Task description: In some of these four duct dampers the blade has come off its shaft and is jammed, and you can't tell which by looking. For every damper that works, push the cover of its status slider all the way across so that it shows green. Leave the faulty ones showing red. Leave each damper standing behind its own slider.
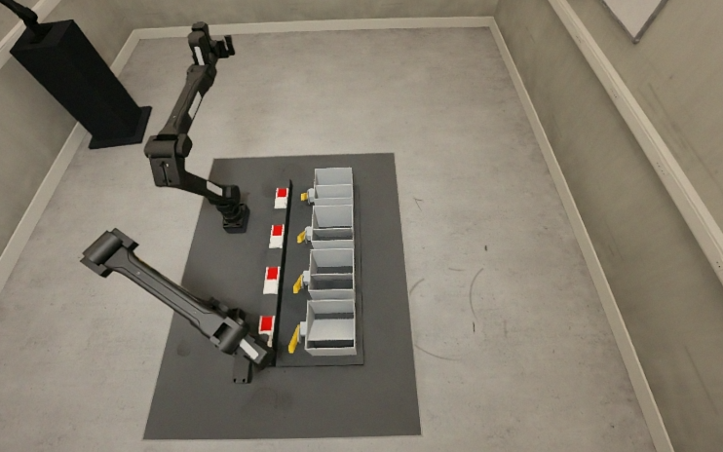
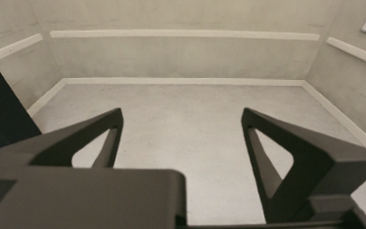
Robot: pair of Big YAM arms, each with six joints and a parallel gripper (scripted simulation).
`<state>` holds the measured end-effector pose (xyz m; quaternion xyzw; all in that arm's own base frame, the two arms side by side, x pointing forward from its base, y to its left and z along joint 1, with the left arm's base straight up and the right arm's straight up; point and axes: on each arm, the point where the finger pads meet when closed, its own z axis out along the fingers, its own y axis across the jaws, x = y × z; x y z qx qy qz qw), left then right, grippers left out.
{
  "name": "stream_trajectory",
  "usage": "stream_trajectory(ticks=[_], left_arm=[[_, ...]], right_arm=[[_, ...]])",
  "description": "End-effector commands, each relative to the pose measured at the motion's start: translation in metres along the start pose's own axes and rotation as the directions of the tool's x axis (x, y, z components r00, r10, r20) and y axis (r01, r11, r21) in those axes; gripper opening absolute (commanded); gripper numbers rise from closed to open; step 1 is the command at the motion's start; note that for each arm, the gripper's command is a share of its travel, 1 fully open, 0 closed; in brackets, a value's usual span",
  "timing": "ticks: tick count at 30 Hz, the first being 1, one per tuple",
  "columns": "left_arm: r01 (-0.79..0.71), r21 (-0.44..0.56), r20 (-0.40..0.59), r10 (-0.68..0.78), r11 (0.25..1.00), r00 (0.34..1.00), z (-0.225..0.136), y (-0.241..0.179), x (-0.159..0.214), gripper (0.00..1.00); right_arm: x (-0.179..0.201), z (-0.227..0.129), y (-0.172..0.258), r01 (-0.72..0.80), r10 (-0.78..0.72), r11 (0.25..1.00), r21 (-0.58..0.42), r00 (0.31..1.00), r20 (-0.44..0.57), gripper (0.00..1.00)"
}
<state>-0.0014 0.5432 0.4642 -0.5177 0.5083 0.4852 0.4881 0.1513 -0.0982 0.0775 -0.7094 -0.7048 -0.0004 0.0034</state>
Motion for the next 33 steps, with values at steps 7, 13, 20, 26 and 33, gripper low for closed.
stream_trajectory(ticks=[7, 13, 20, 26, 33], left_arm=[[-0.012, -0.004, 0.053, 0.012, 1.0, 0.999, 0.0, 0.003, -0.036, 1.0], [-0.012, -0.004, 0.053, 0.012, 1.0, 0.999, 0.0, 0.003, -0.036, 1.0], [-0.012, -0.004, 0.053, 0.012, 1.0, 0.999, 0.0, 0.003, -0.036, 1.0], [-0.012, -0.004, 0.053, 0.012, 1.0, 0.999, 0.0, 0.003, -0.036, 1.0], [-0.012, -0.004, 0.053, 0.012, 1.0, 0.999, 0.0, 0.003, -0.036, 1.0]], right_arm=[[-0.003, 0.003, 0.006, -0.004, 0.005, 1.0, -0.01, 1.0, 0.011, 0.0], [-0.002, 0.007, 0.006, -0.005, 0.005, 1.0, -0.009, 1.0, 0.01, 0.0], [-0.002, 0.011, 0.006, -0.005, 0.005, 1.0, -0.011, 1.0, 0.011, 0.0], [-0.008, 0.002, 0.016, -0.004, 0.006, 0.999, -0.047, 0.999, 0.034, 0.0], [-0.004, 0.013, 0.01, -0.002, 0.003, 1.0, -0.02, 1.0, 0.017, 0.0]])
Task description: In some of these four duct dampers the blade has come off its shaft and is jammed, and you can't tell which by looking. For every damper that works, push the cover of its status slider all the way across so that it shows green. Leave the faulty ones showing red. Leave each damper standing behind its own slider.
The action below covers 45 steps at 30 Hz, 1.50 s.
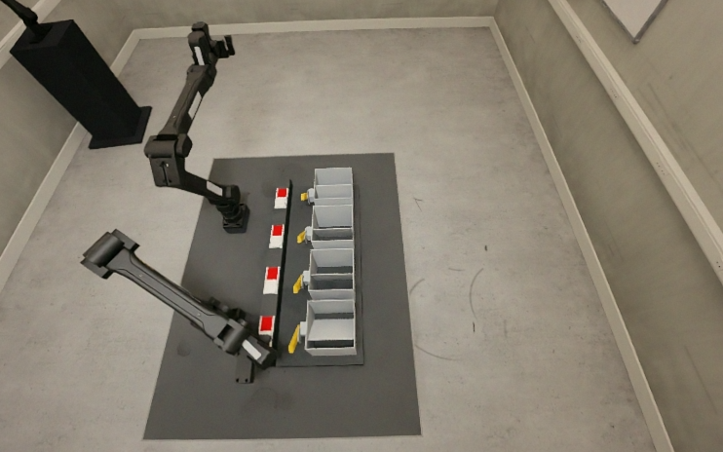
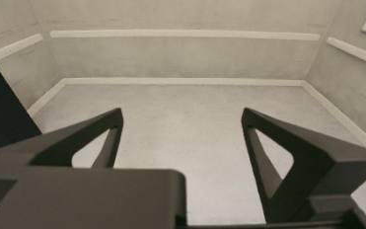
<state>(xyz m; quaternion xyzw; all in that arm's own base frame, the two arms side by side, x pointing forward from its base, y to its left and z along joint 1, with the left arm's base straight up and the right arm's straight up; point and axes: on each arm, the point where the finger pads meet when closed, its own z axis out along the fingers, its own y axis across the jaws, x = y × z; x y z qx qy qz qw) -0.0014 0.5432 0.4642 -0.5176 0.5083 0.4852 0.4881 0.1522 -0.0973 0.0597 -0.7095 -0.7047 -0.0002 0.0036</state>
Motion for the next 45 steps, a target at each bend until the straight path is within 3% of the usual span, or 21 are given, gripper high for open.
stream_trajectory(ticks=[1, 45], left_arm=[[-0.012, -0.004, 0.053, 0.012, 1.0, 0.999, 0.0, 0.003, -0.036, 1.0], [-0.012, -0.004, 0.053, 0.012, 1.0, 0.999, 0.0, 0.003, -0.036, 1.0]], right_arm=[[-0.004, -0.003, 0.008, -0.003, 0.003, 1.0, -0.019, 1.0, 0.016, 0.0], [-0.011, -0.012, 0.019, -0.003, 0.004, 0.999, -0.043, 1.0, 0.031, 0.0]])
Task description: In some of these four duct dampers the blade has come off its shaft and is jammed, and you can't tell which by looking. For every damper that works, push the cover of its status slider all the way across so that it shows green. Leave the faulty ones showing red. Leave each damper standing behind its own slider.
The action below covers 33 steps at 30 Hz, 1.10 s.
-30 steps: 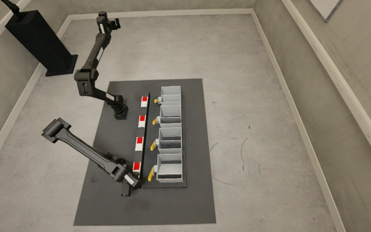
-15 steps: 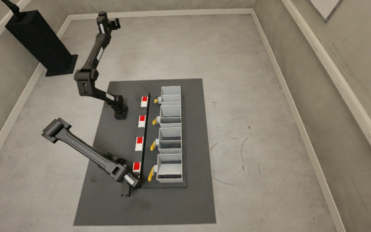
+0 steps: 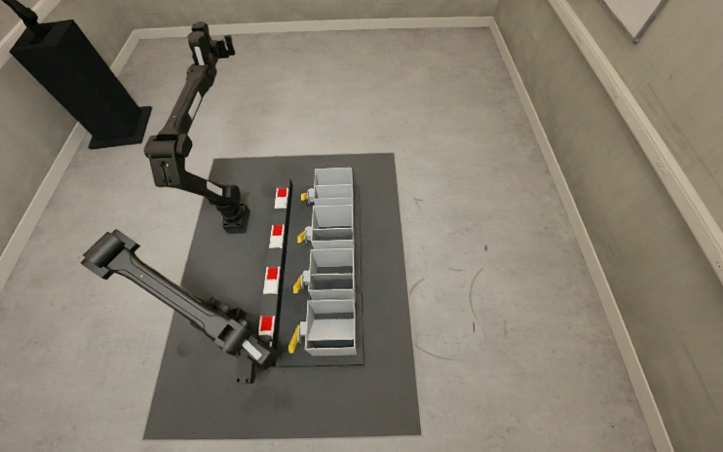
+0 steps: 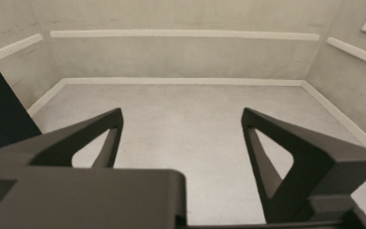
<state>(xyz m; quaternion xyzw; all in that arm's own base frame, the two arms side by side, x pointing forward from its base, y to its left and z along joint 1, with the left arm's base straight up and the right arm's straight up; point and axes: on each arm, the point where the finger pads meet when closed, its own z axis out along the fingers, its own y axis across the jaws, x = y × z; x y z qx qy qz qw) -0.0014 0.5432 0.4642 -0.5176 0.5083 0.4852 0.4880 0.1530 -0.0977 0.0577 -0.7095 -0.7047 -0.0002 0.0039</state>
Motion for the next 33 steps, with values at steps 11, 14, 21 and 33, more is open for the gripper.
stream_trajectory(ticks=[11, 14, 21, 33], left_arm=[[-0.012, -0.004, 0.053, 0.012, 1.0, 0.999, -0.0002, 0.0032, -0.0364, 1.0], [-0.012, -0.004, 0.053, 0.012, 1.0, 0.999, -0.0002, 0.0032, -0.0364, 1.0], [-0.012, -0.004, 0.053, 0.012, 1.0, 0.999, -0.0002, 0.0032, -0.0364, 1.0], [-0.012, -0.004, 0.053, 0.012, 1.0, 0.999, -0.0002, 0.0032, -0.0364, 1.0]], right_arm=[[-0.0147, -0.0191, 0.0234, -0.002, 0.004, 0.999, -0.053, 0.999, 0.037, 0.0], [-0.0145, -0.0191, 0.0231, -0.002, 0.004, 0.999, -0.052, 0.999, 0.037, 0.0], [-0.0152, -0.0197, 0.0239, -0.002, 0.004, 0.999, -0.053, 0.999, 0.037, 0.0], [-0.0154, -0.0198, 0.0236, -0.002, 0.004, 0.999, -0.053, 0.999, 0.037, 0.0]])
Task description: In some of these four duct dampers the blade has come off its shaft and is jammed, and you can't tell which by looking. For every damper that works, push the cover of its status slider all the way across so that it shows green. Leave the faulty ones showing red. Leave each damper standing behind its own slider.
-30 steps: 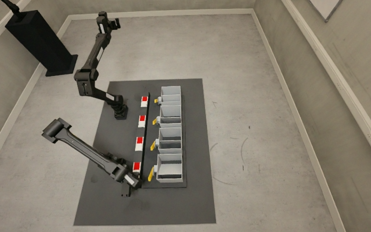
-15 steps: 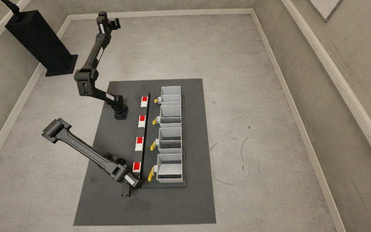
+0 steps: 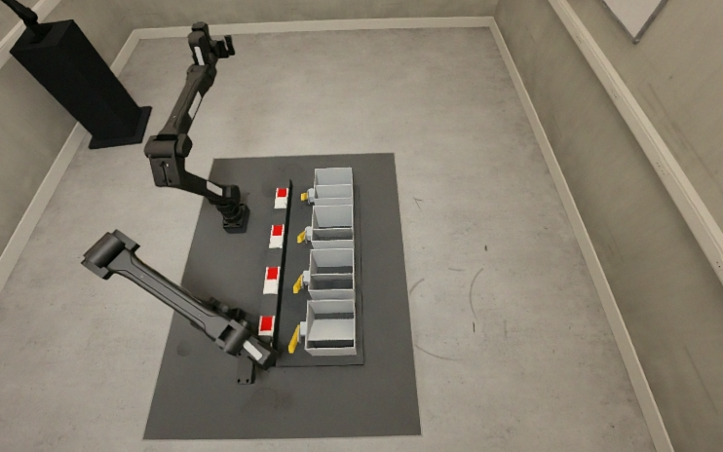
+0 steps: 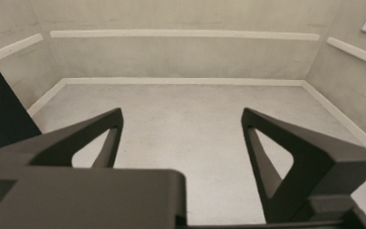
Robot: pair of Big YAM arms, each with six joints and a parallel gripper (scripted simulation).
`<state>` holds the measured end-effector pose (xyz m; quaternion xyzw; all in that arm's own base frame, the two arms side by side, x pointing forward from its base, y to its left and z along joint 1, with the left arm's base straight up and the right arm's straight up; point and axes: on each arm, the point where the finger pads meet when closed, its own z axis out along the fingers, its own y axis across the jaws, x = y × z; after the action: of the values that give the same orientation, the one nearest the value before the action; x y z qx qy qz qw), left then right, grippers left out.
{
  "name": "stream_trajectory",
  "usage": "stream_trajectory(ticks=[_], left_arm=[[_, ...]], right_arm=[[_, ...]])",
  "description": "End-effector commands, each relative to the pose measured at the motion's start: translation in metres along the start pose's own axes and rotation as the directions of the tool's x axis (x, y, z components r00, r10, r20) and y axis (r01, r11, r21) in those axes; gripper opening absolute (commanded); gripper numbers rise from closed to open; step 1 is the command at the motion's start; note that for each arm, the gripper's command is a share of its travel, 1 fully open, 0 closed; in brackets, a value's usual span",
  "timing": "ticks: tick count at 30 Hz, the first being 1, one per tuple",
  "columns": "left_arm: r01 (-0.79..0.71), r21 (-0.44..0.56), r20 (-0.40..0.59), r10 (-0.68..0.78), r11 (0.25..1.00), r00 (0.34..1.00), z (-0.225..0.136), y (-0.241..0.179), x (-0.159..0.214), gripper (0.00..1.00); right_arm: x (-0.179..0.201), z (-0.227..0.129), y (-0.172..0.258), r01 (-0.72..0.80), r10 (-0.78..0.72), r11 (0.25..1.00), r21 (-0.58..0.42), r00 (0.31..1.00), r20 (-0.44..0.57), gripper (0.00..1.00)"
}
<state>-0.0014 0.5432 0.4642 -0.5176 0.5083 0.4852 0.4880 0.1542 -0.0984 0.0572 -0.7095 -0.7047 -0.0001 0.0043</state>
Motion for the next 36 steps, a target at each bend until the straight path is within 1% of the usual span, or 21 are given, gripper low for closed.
stream_trajectory(ticks=[1, 8, 14, 20, 33, 34, 36], left_arm=[[-0.012, -0.004, 0.053, 0.012, 1.0, 0.999, 0.0, 0.003, -0.036, 1.0], [-0.012, -0.004, 0.053, 0.012, 1.0, 0.999, 0.0, 0.003, -0.036, 1.0], [-0.012, -0.004, 0.053, 0.012, 1.0, 0.999, 0.0, 0.003, -0.036, 1.0], [-0.012, -0.004, 0.053, 0.012, 1.0, 0.999, 0.0, 0.003, -0.036, 1.0], [-0.012, -0.004, 0.053, 0.012, 1.0, 0.999, 0.0, 0.003, -0.036, 1.0], [-0.012, -0.004, 0.053, 0.012, 1.0, 0.999, 0.0, 0.003, -0.036, 1.0], [-0.012, -0.004, 0.053, 0.012, 1.0, 0.999, 0.0, 0.003, -0.036, 1.0]], right_arm=[[-0.015, -0.02, 0.022, -0.002, 0.004, 0.999, -0.054, 0.999, 0.038, 0.0], [-0.014, -0.018, 0.022, -0.002, 0.004, 0.999, -0.052, 0.999, 0.037, 0.0], [-0.005, -0.001, 0.007, -0.003, 0.004, 1.0, -0.017, 1.0, 0.015, 0.0], [-0.004, 0.003, 0.006, -0.003, 0.004, 1.0, -0.01, 1.0, 0.011, 0.0], [-0.005, 0.007, 0.007, -0.003, 0.004, 1.0, -0.021, 1.0, 0.017, 0.0], [-0.011, -0.004, 0.017, -0.003, 0.004, 0.999, -0.04, 1.0, 0.029, 0.0], [-0.011, -0.002, 0.017, -0.003, 0.004, 0.999, -0.039, 1.0, 0.029, 0.0]])
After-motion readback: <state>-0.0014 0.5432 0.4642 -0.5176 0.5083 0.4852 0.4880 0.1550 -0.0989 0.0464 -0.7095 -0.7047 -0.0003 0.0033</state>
